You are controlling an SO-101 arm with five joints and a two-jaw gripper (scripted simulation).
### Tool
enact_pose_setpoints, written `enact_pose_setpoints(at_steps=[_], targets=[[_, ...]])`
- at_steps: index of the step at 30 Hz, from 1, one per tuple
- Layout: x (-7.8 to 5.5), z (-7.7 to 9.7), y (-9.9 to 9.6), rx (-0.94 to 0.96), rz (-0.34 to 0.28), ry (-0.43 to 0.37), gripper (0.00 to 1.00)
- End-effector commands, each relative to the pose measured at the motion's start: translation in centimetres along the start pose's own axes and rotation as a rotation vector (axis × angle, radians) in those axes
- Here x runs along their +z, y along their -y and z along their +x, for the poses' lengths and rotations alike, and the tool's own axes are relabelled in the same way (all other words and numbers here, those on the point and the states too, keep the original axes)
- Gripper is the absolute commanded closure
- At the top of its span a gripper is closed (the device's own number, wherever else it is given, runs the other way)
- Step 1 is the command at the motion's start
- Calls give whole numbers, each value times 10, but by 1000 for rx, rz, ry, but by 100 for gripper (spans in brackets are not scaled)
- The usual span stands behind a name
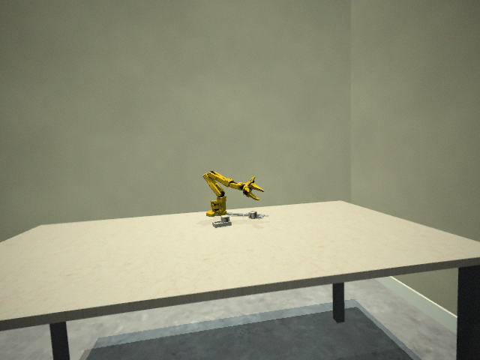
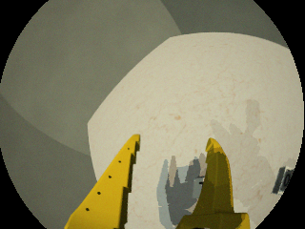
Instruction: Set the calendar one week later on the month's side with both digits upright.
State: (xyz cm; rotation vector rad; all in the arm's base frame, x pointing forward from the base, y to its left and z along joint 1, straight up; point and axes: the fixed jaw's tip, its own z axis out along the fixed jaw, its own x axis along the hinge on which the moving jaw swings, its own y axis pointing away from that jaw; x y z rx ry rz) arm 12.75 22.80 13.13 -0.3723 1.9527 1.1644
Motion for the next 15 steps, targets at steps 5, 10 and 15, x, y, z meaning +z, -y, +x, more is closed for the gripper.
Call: enact_pose_setpoints(at_steps=[5,10,15], targets=[[-39,-11,-12,-110,124,-230,65],[-40,-11,-12,-127,126,-234,65],[-40,-11,-12,-143,133,-247,65]])
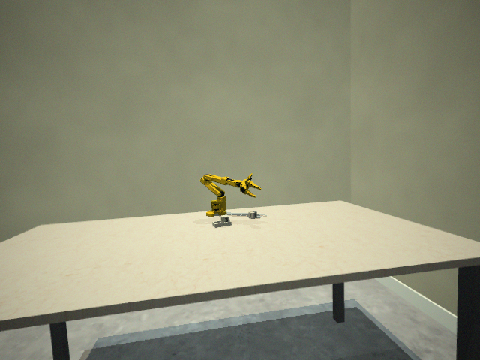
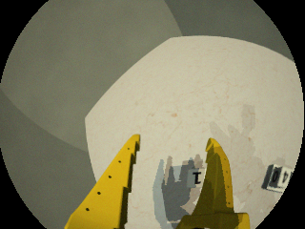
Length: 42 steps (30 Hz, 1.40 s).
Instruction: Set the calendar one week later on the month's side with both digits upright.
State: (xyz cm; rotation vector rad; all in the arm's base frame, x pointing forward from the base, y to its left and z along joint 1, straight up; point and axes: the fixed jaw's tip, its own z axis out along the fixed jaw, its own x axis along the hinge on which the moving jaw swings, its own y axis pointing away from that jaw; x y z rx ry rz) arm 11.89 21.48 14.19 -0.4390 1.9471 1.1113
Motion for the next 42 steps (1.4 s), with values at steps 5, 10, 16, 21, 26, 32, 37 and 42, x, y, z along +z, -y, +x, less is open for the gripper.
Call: enact_pose_setpoints(at_steps=[5,10,16,21,26,32,37,42], targets=[[-19,-2,-4,-91,133,-262,65],[-12,14,7,-97,161,-308,65],[-6,33,20,-99,187,-351,65],[-2,56,36,-112,253,-463,65],[-2,71,46,-127,326,-593,65],[-2,74,48,-141,381,-696,65],[-2,74,48,-156,427,-788,65],[-2,74,48,-168,459,-856,65]])
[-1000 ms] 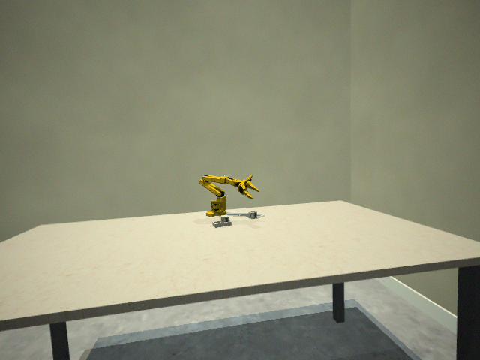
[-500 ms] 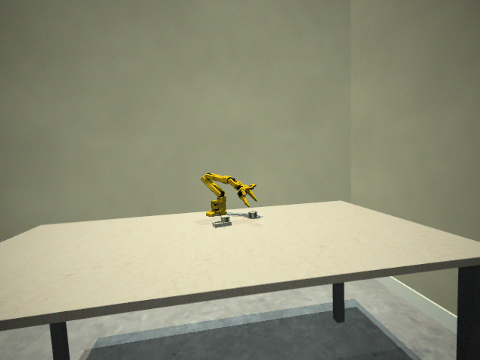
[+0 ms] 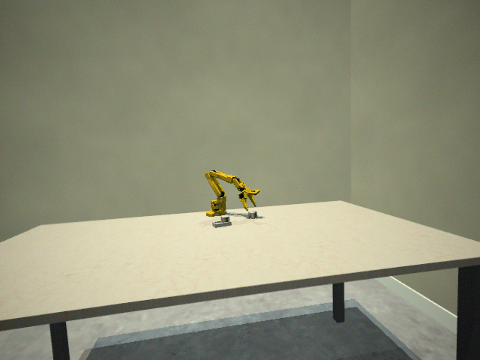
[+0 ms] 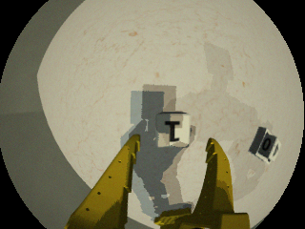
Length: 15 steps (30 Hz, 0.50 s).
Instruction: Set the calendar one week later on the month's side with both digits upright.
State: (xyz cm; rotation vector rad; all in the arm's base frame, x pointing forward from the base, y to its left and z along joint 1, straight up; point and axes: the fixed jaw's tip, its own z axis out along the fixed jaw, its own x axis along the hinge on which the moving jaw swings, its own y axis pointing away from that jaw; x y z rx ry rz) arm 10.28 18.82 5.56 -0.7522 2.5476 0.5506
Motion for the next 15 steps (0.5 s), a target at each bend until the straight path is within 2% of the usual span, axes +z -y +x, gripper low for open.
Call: enact_pose_setpoints(at_steps=[1,6,8,9,15], targets=[[2,-5,-4,-58,105,-249,65],[2,-5,-4,-71,132,-309,65],[2,-5,-4,-71,132,-309,65],[2,-5,-4,-79,147,-343,65],[2,-5,-4,-93,175,-407,65]])
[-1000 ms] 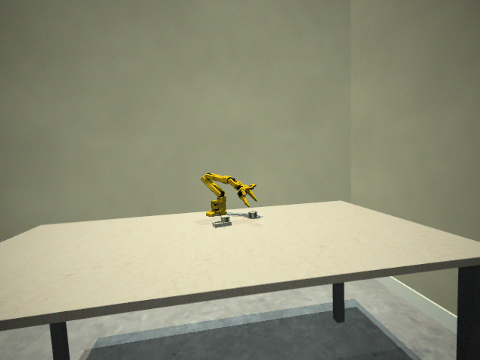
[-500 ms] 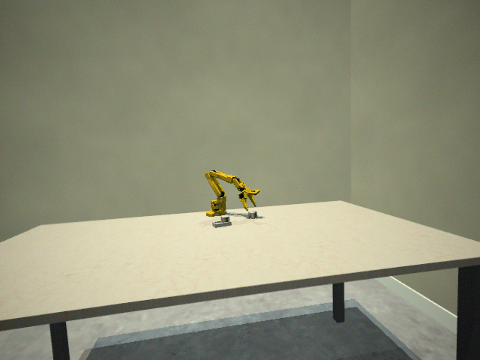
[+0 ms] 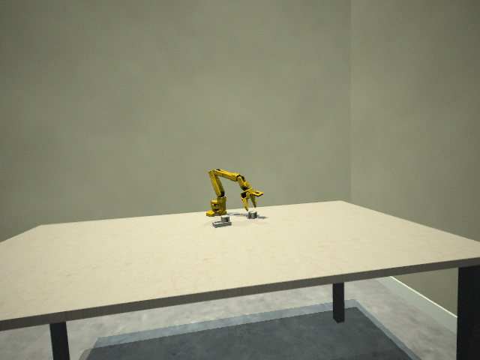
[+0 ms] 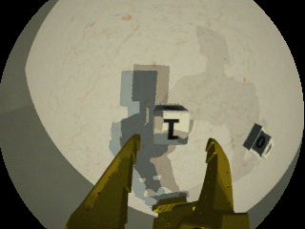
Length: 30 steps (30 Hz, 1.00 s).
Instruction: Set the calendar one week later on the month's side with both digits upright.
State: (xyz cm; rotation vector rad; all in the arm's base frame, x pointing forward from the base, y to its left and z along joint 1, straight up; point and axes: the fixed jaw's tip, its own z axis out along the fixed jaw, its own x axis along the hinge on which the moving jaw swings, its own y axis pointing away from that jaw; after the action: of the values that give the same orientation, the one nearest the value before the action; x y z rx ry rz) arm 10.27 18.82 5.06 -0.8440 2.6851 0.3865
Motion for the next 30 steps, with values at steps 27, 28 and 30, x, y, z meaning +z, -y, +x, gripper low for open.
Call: enact_pose_setpoints(at_steps=[27,28,30], targets=[[-4,-7,-5,-89,143,-357,65],[-4,-7,-5,-89,143,-357,65],[-4,-7,-5,-89,143,-357,65]])
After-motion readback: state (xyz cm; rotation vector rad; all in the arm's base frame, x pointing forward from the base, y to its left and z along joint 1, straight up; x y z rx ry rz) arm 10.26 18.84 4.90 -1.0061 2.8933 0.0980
